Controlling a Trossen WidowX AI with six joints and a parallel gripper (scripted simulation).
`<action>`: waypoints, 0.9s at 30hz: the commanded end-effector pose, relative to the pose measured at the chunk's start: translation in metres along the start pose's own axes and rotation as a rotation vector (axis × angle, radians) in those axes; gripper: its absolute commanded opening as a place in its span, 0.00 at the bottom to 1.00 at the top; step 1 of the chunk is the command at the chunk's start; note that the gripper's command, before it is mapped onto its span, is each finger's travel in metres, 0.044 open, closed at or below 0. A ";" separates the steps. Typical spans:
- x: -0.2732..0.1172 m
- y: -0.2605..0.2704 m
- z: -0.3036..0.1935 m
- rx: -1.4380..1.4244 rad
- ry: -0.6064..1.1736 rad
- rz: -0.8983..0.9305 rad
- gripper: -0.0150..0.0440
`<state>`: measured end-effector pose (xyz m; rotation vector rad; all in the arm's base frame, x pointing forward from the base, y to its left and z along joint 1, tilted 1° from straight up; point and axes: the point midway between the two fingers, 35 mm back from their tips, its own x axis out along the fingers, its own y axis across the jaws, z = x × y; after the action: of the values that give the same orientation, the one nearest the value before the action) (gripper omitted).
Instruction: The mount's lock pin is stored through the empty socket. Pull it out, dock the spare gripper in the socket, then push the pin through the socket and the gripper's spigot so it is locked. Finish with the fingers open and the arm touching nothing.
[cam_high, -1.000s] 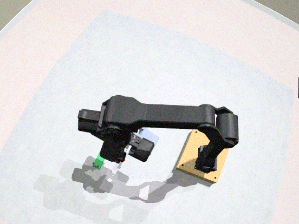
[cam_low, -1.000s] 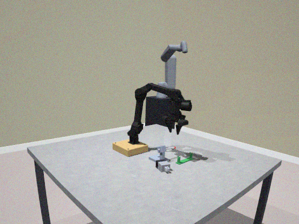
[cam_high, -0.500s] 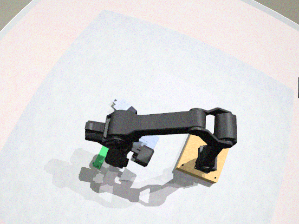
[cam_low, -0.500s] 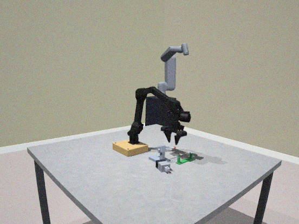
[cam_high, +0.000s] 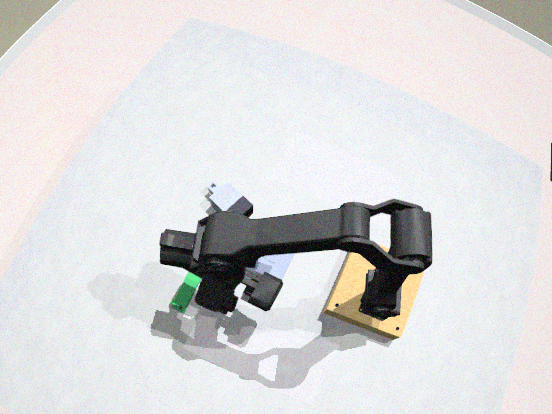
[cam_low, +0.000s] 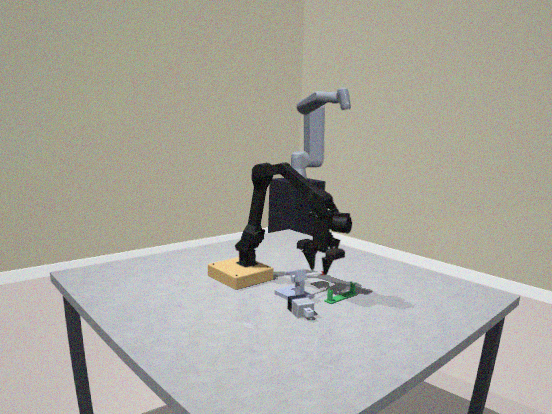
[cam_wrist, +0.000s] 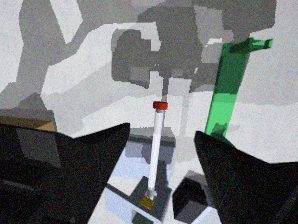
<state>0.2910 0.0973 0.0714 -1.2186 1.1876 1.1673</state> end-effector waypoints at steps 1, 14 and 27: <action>0.009 0.001 0.000 0.002 0.002 0.007 0.76; 0.030 0.003 0.000 0.002 0.002 0.008 0.76; 0.036 0.004 0.000 0.002 0.002 0.008 0.58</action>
<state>0.2883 0.0973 0.0364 -1.2185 1.1943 1.1726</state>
